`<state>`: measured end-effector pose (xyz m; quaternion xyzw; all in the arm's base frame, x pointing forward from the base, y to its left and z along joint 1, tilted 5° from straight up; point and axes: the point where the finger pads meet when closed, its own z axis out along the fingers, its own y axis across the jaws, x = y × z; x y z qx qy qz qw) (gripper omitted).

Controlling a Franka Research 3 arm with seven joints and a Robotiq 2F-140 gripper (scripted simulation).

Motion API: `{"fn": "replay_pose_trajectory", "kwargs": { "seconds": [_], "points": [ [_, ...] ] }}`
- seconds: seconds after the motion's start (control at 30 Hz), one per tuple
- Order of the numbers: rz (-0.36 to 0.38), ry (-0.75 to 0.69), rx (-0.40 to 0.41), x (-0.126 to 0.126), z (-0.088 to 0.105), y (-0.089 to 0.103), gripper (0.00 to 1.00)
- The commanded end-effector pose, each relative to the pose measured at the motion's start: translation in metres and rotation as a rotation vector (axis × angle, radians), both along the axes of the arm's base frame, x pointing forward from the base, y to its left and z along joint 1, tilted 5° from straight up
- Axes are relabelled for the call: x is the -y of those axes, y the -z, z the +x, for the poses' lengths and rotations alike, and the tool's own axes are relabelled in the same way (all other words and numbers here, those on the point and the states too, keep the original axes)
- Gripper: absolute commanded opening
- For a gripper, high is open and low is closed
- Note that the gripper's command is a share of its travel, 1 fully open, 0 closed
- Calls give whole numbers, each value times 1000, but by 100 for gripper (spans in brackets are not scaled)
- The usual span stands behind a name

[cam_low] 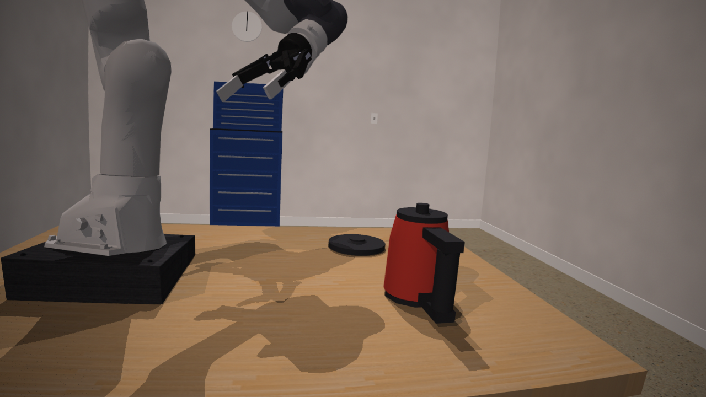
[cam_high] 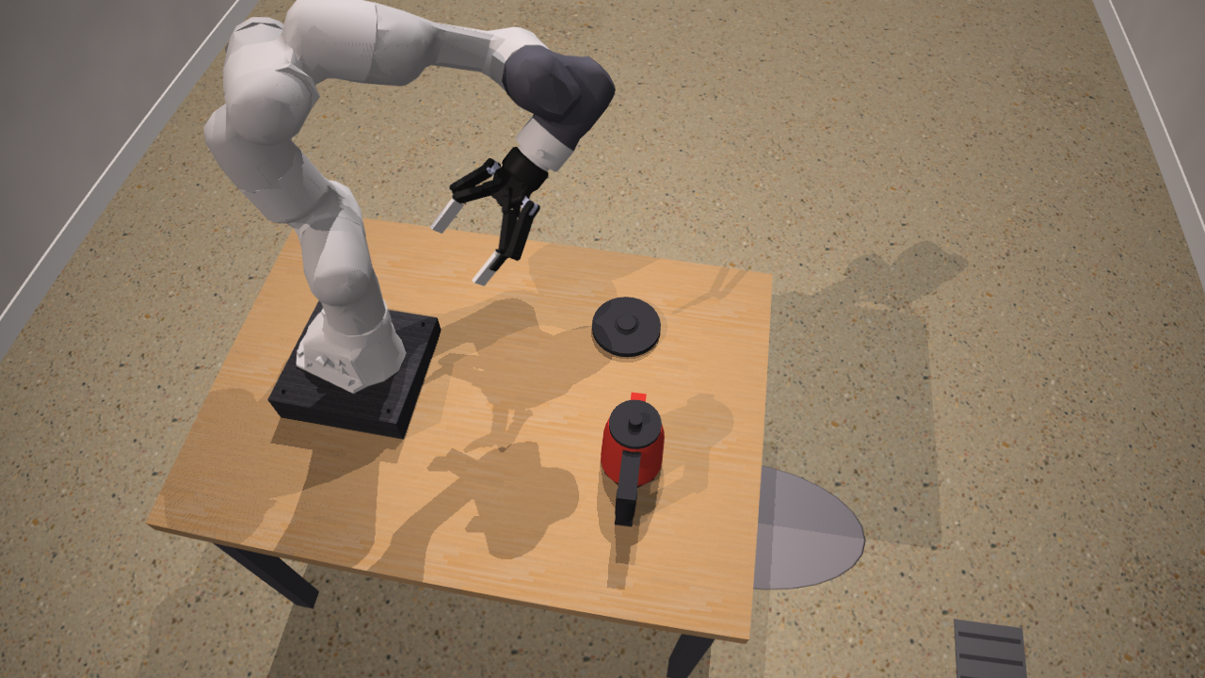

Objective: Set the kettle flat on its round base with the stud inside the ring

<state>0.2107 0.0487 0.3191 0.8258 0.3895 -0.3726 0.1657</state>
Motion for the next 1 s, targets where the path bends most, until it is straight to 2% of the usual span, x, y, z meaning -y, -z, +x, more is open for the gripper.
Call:
{"fn": "replay_pose_trajectory", "kwargs": {
  "seconds": [0.0,0.53,0.57,0.8,0.97],
  "points": [
    [0,0,0,0,0,0,100],
    [0,0,0,0,0,0,100],
    [0,0,0,0,0,0,47],
    [5,43,27,-2,7,4,47],
    [15,163,99,-8,26,15,47]
  ]
}}
